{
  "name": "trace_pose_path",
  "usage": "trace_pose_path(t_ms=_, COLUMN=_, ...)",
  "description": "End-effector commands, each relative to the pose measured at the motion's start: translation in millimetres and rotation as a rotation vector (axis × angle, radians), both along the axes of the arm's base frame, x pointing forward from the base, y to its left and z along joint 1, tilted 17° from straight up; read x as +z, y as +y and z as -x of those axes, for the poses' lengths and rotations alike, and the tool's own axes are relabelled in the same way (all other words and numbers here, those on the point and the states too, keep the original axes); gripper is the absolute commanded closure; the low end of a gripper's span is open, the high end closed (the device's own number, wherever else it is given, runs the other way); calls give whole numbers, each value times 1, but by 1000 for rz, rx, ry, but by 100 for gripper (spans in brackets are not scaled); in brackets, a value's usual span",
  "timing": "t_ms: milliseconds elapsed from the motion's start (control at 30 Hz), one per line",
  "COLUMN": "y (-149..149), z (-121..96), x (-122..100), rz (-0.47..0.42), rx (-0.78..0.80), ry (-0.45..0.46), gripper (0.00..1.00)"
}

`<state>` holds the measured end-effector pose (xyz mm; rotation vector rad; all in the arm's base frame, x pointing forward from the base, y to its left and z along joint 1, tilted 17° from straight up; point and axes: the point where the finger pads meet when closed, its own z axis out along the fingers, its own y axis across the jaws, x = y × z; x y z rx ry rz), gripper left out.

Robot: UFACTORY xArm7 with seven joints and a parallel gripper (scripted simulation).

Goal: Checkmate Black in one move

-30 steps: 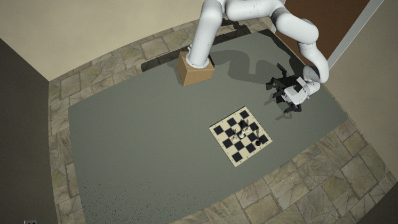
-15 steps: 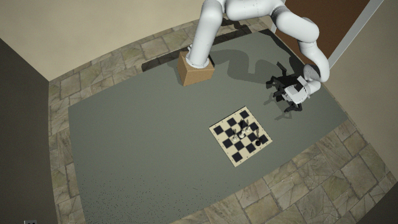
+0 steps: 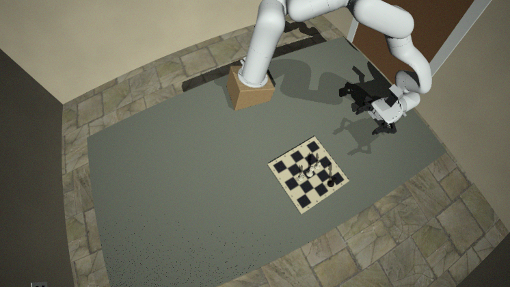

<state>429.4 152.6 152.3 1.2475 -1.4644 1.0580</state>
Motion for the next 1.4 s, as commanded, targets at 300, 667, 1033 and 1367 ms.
trace_pose_path(t_ms=300, y=-11, z=1, x=9, rz=-36, rx=-53, ry=-39, gripper=0)
trace_pose_path(t_ms=667, y=-84, z=0, x=-16, rz=-283, rx=-471, ry=-318, gripper=0)
trace_pose_path(t_ms=1033, y=-129, z=1, x=-30, rz=-524, rx=-851, ry=-582, gripper=0)
trace_pose_path(t_ms=1367, y=-172, z=1, x=-44, rz=-700, rx=-1134, ry=-776, gripper=0)
